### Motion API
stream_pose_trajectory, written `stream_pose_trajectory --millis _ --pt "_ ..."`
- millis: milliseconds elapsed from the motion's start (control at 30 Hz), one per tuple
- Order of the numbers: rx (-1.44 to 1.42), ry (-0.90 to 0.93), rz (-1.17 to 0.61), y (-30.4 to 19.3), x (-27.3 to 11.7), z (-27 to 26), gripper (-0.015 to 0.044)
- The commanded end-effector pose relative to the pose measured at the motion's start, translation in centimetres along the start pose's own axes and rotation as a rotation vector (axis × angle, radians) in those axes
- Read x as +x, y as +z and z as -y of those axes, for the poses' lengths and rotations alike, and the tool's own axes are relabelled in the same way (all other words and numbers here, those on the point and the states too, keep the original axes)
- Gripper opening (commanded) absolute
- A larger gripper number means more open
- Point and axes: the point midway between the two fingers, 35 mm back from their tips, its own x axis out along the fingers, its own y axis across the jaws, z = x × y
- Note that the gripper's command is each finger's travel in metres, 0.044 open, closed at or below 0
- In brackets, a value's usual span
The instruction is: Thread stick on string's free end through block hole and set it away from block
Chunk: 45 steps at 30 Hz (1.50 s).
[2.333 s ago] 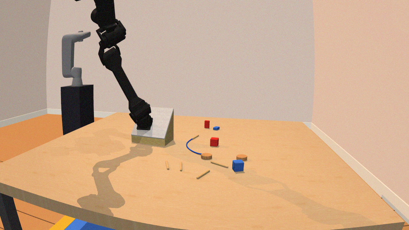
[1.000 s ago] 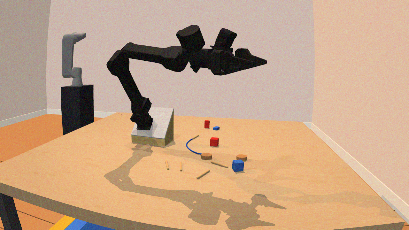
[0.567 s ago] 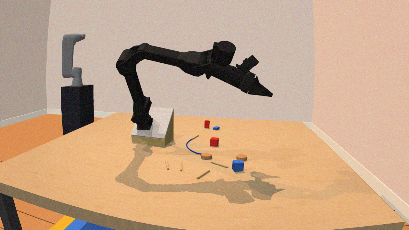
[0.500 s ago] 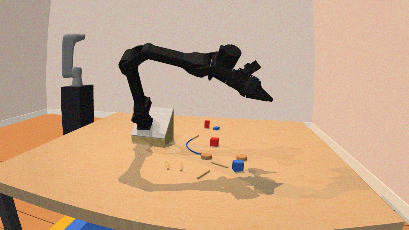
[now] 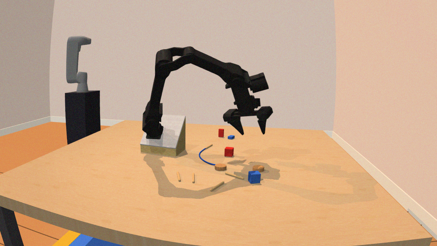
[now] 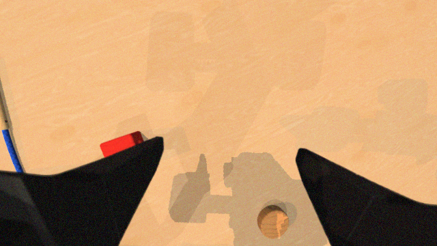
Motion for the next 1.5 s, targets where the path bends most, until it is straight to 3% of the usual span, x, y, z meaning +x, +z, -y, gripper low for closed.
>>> stream_pose_trajectory --millis 0,133,567,800,1100,1400,1467 --pt "-0.25 0.137 -0.144 -0.3 1.2 -4.9 0.044" --pt "-0.512 0.26 -0.285 -1.1 1.4 -8.9 0.044" --pt "-0.518 0.265 -0.288 -1.1 1.4 -9.1 0.044" --pt "-0.518 0.265 -0.288 -1.1 1.4 -9.1 0.0256" --pt "-0.518 0.265 -0.288 -1.1 1.4 -9.1 0.0242" --pt "-0.518 0.265 -0.288 -1.1 1.4 -9.1 0.0006" --pt "-0.518 0.265 -0.288 -1.1 1.4 -9.1 0.0"
